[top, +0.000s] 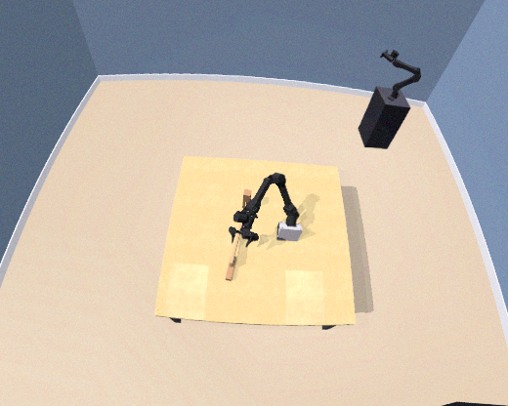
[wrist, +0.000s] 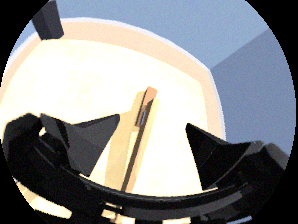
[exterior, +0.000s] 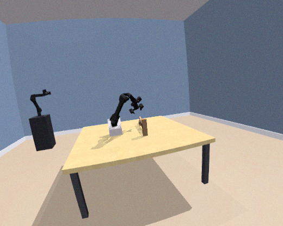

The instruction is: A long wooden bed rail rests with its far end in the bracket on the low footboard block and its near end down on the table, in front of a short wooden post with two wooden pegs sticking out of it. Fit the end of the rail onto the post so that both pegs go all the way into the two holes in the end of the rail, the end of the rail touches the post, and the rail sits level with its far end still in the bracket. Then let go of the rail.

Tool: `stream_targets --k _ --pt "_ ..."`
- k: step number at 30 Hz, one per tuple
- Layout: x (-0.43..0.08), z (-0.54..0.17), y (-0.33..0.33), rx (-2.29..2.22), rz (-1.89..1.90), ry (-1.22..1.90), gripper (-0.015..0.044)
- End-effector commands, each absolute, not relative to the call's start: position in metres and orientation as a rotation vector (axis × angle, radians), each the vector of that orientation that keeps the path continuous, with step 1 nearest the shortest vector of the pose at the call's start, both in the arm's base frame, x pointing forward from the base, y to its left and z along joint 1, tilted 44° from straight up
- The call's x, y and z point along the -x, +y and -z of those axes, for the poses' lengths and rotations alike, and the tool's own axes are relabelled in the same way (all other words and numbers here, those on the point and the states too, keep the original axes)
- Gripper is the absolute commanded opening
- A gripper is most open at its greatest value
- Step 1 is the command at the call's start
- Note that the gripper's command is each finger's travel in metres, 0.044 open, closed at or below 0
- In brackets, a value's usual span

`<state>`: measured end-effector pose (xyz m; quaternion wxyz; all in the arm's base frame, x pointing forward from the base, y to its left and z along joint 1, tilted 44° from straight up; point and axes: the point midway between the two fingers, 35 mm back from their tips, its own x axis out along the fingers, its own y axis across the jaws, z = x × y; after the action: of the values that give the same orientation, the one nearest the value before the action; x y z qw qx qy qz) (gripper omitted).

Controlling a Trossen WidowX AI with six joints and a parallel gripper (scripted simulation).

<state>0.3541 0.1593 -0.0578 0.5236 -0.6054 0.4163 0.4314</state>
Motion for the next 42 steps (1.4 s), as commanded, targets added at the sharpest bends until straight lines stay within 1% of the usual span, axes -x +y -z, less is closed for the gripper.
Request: stream_targets --k 1,5,10,14,42 --pt "-0.36 0.043 0.104 1.475 -0.909 1.172 0.044" --pt "-0.356 0.02 0.037 1.501 -0.772 1.39 0.044" --pt "-0.338 -0.017 -0.041 1.52 -0.623 1.66 0.044" --pt "-0.322 -0.044 -0.087 1.527 -0.541 1.834 0.044" --pt "-0.321 -0.019 -0.115 1.527 -0.538 1.841 0.044"
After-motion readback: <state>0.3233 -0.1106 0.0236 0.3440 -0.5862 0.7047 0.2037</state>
